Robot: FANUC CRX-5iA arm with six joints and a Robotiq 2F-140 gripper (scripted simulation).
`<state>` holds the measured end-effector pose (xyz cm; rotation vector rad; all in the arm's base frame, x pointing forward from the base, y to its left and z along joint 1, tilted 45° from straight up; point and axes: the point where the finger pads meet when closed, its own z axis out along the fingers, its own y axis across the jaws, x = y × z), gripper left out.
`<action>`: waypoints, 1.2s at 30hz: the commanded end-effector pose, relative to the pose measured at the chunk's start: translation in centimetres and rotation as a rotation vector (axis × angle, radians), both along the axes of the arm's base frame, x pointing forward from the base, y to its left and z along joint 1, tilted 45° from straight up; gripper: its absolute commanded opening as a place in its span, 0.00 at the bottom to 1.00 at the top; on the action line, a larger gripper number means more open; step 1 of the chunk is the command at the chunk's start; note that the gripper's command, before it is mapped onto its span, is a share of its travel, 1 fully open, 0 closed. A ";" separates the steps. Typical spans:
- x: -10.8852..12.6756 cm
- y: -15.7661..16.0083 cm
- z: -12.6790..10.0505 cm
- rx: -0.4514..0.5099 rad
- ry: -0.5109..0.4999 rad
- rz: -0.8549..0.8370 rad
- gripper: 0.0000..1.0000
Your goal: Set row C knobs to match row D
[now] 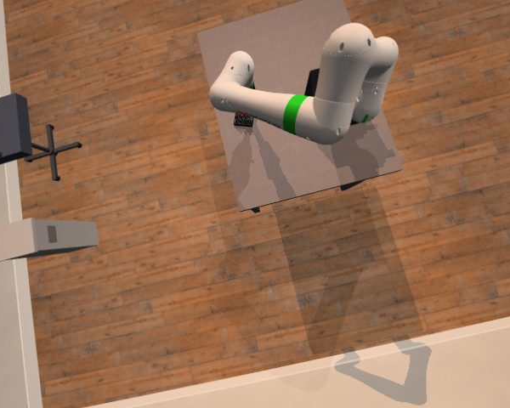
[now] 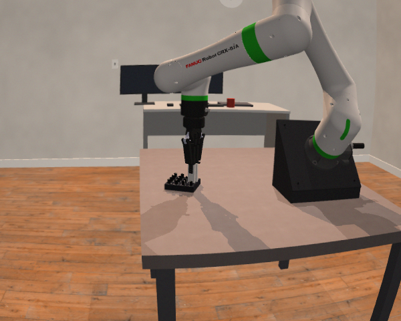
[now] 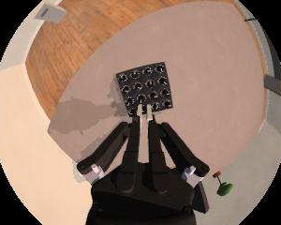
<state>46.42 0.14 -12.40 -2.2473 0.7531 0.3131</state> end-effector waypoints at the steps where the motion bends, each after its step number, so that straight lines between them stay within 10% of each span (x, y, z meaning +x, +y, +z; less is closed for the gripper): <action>1: 0.0 0.0 0.0 0.000 0.000 0.000 0.05; 36: 0.0 -0.8 0.7 0.000 0.000 0.000 0.12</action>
